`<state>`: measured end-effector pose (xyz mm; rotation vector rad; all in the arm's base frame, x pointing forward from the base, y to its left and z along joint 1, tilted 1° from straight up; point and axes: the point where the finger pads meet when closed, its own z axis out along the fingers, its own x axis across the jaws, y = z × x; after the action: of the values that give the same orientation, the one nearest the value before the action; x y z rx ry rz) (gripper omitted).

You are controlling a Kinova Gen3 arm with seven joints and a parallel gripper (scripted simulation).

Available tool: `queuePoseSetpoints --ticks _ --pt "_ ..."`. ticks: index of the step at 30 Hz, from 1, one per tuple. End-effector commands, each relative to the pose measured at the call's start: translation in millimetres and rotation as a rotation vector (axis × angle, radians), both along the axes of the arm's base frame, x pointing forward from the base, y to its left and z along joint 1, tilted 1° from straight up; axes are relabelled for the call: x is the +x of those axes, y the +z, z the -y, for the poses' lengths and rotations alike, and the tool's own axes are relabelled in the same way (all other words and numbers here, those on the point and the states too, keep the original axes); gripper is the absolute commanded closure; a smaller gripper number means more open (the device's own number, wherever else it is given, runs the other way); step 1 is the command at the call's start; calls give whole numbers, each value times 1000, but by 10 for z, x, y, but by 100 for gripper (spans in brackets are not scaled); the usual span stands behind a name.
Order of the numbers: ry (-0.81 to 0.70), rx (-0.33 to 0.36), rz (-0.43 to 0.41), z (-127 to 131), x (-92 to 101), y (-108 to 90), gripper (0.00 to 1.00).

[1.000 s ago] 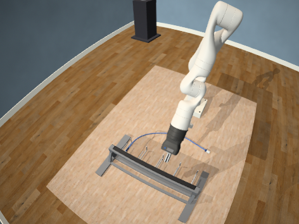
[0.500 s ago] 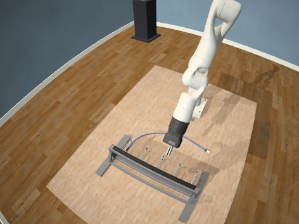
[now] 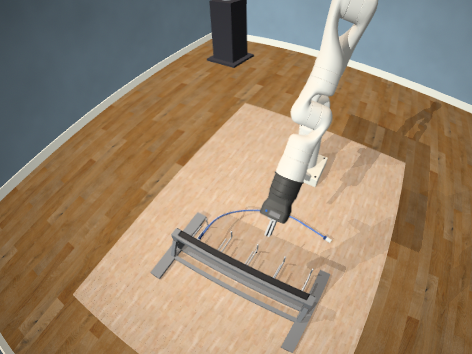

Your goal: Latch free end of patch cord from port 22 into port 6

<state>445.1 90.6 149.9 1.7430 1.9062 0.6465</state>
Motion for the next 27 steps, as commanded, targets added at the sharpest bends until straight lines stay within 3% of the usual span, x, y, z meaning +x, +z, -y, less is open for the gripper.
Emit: queuePoseSetpoints --ticks 1,27 --pt "22 13 9 -110 -37 80 100" --pt "22 12 9 -96 -221 303 100"
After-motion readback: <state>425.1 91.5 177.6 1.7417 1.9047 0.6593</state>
